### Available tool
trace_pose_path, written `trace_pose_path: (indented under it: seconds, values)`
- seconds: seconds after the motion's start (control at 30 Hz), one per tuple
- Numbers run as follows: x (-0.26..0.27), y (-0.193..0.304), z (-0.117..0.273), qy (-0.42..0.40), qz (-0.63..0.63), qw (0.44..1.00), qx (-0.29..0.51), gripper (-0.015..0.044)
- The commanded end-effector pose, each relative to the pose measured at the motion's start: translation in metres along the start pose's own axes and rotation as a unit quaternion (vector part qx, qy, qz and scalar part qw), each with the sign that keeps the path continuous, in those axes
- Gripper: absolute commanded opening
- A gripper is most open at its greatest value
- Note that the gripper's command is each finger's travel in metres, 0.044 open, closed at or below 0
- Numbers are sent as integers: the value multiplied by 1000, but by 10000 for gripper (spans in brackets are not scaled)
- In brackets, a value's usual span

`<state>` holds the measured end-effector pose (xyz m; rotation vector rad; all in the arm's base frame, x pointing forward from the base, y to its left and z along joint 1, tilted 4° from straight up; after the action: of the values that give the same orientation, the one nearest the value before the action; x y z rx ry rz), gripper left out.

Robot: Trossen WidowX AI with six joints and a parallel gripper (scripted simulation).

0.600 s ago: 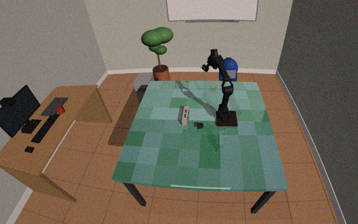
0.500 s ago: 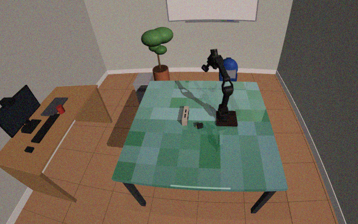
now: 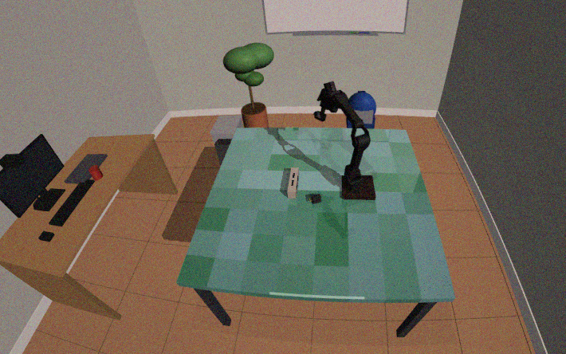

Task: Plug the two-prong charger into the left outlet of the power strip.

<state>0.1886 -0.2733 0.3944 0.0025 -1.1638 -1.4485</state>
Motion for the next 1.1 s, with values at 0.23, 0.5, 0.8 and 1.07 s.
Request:
trace_pose_path:
  seconds: [0.23, 0.5, 0.8, 1.07]
  values:
    - [-47, 10, -22, 72, 117, 990, 5, 440]
    - [-82, 18, -33, 121, 206, 971, 17, 440]
    - [-123, 25, -42, 171, 308, 935, 36, 440]
    - [-160, 29, -45, 212, 397, 891, 58, 440]
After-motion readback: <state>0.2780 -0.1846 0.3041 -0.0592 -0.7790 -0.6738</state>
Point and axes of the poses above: the point midway between the two fingers, 35 mm back from their tips, its own z axis back along the fingers, its own x axis across the jaws, y = z × x, the point moved 1 cm from there along z, back along the fingers, and after that the axes turned 3 degrees about -z, right-handed, at the moved point
